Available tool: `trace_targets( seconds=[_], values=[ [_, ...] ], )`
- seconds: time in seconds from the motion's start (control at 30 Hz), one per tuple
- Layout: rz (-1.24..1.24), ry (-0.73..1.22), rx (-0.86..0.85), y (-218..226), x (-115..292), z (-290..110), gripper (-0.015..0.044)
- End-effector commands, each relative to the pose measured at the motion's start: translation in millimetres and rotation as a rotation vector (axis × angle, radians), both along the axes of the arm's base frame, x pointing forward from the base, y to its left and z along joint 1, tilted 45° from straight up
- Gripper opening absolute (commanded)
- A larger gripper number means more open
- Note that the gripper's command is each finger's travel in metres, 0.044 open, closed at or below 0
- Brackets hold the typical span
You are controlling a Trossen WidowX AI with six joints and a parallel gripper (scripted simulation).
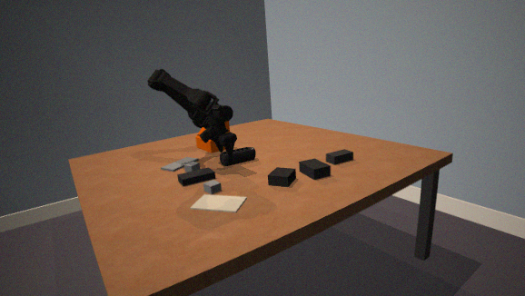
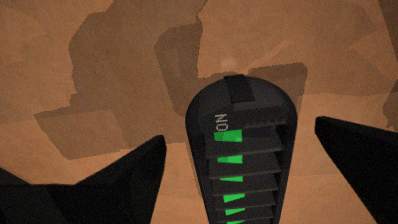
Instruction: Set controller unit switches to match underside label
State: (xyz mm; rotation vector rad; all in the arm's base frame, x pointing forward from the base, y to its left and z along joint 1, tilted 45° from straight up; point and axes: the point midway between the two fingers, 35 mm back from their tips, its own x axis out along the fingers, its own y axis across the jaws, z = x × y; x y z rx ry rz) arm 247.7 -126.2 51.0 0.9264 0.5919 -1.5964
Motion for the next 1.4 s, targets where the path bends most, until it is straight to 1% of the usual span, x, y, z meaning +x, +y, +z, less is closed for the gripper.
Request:
trace_targets(
  seconds=[0.0,0.2,0.33,0.37,0.87,0.97,1.0,1.37],
  values=[
    [0.002,0.004,0.004,-3.9,-2.0,-5.4,0.0440],
    [0.001,0.004,0.004,-9.0,-3.4,-10.1,0.0440],
    [0.001,0.004,0.004,-9.0,-3.4,-10.1,0.0335],
    [0.001,0.004,0.004,-9.0,-3.4,-10.1,0.0327],
    [0.001,0.004,0.004,-8.5,-3.3,-9.9,0.0327],
    [0.001,0.004,0.004,-6.6,-2.9,-8.9,0.0327],
    [0.001,0.004,0.004,-5.9,-2.8,-8.6,0.0336],
    [0.000,0.008,-0.009,1.8,-1.2,-5.6,0.0336]
  ],
)
